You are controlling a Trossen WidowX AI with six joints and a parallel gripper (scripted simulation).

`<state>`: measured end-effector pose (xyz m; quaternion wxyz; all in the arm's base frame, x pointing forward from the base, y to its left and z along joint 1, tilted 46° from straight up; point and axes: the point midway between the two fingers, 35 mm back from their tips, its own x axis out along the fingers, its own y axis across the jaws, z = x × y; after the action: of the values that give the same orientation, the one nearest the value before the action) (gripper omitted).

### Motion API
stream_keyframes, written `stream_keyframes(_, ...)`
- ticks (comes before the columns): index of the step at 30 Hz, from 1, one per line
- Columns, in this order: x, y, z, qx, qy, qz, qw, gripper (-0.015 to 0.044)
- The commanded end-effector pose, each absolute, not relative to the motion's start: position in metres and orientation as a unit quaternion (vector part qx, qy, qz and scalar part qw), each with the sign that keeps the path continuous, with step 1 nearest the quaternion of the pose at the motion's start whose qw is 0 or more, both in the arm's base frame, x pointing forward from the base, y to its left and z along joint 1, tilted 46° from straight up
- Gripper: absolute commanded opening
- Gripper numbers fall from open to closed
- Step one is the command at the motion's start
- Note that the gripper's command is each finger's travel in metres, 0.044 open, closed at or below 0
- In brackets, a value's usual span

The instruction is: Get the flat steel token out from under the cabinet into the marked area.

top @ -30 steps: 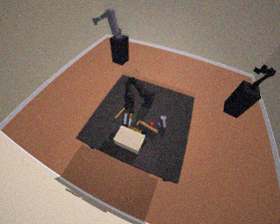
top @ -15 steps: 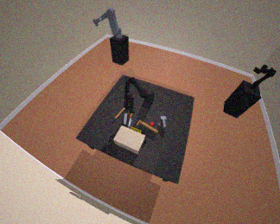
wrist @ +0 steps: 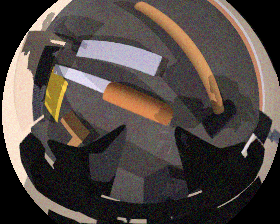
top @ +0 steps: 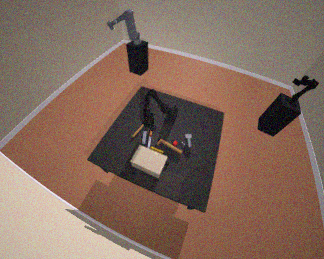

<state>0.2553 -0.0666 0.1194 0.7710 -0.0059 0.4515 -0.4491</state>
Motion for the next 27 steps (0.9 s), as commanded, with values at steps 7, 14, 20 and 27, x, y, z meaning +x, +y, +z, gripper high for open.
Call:
stream_keyframes(7,0.2553,-0.067,0.1194,-0.04,0.47,-0.431,0.769,0.027)
stream_keyframes(14,0.2553,-0.0669,0.1194,-0.062,0.482,-0.418,0.768,0.027)
stream_keyframes(20,0.2553,-0.0669,0.1193,-0.08,0.491,-0.407,0.766,0.027)
stream_keyframes(27,0.2553,-0.0669,0.1193,-0.101,0.502,-0.393,0.764,0.027)
